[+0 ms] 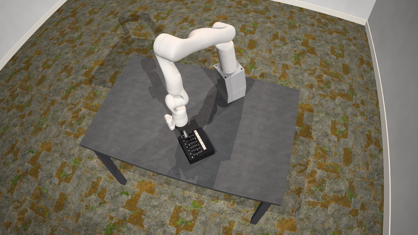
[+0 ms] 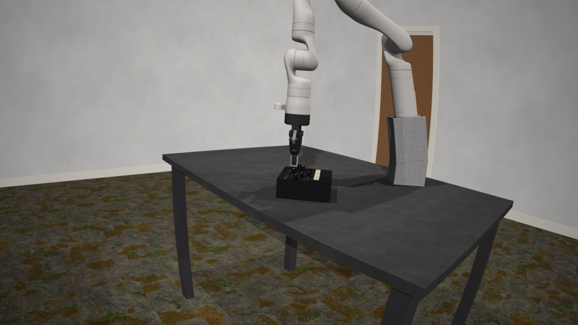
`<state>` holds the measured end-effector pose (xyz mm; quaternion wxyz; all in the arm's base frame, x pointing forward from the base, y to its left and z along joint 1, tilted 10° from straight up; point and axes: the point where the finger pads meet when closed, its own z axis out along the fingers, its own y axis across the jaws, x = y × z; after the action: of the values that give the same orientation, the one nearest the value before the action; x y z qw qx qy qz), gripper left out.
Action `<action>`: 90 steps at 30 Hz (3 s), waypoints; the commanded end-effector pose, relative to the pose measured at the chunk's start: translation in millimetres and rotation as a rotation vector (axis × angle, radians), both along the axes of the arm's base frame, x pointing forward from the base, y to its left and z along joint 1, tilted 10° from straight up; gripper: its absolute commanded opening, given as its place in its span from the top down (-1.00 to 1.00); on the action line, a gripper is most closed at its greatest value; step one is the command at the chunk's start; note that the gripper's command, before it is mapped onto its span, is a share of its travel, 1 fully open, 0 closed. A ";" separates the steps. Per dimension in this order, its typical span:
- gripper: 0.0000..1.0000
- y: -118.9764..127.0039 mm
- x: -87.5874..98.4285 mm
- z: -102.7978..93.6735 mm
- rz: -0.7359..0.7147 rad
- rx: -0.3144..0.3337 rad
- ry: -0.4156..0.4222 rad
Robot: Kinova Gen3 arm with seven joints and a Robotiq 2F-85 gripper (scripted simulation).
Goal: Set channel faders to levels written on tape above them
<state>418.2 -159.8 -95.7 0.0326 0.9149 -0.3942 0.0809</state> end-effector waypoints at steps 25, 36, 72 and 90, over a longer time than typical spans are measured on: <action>1.00 -2.5 3.8 3.7 0.002 0.002 0.000; 1.00 0.4 0.9 26.9 0.002 0.002 0.000; 1.00 4.0 -0.9 40.0 0.040 -0.001 0.007; 1.00 18.7 -1.4 35.9 0.333 -0.021 0.058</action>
<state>417.0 -142.6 -59.2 0.0407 0.9655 -0.2485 0.0658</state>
